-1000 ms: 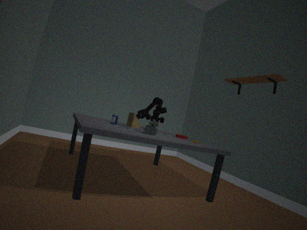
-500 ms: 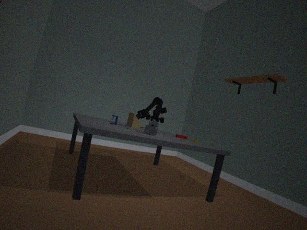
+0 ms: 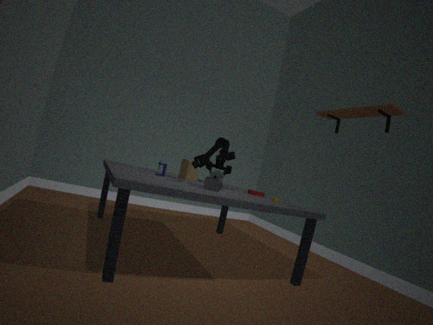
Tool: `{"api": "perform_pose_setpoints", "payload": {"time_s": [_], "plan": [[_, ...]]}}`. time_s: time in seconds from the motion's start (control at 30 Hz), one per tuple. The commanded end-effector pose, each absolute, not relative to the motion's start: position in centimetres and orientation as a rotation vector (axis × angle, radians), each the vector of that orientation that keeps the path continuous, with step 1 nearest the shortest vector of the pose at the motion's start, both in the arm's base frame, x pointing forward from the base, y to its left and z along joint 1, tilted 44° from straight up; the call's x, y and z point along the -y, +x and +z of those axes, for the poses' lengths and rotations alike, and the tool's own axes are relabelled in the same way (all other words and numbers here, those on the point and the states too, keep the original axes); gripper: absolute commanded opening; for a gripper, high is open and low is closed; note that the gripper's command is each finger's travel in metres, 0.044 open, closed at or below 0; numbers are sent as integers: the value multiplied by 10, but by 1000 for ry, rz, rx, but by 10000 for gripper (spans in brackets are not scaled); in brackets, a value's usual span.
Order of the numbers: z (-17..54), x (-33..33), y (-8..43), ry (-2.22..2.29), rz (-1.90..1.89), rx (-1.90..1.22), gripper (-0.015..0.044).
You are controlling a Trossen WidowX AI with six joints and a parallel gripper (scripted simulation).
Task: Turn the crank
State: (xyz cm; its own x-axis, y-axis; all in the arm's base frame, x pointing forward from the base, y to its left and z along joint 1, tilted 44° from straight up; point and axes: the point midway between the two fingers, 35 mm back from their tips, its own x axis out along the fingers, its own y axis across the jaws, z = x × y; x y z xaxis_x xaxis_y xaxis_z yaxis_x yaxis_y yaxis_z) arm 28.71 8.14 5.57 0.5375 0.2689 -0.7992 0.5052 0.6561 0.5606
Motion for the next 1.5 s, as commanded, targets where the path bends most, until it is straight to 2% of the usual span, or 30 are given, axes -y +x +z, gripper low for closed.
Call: {"api": "perform_pose_setpoints", "payload": {"time_s": [0.0,0.73,1.47], "plan": [[60,-78,288,880,-164,-1028,440],[128,-9,298,880,-176,-1027,440],[94,25,366,673,248,-1033,440]]}}
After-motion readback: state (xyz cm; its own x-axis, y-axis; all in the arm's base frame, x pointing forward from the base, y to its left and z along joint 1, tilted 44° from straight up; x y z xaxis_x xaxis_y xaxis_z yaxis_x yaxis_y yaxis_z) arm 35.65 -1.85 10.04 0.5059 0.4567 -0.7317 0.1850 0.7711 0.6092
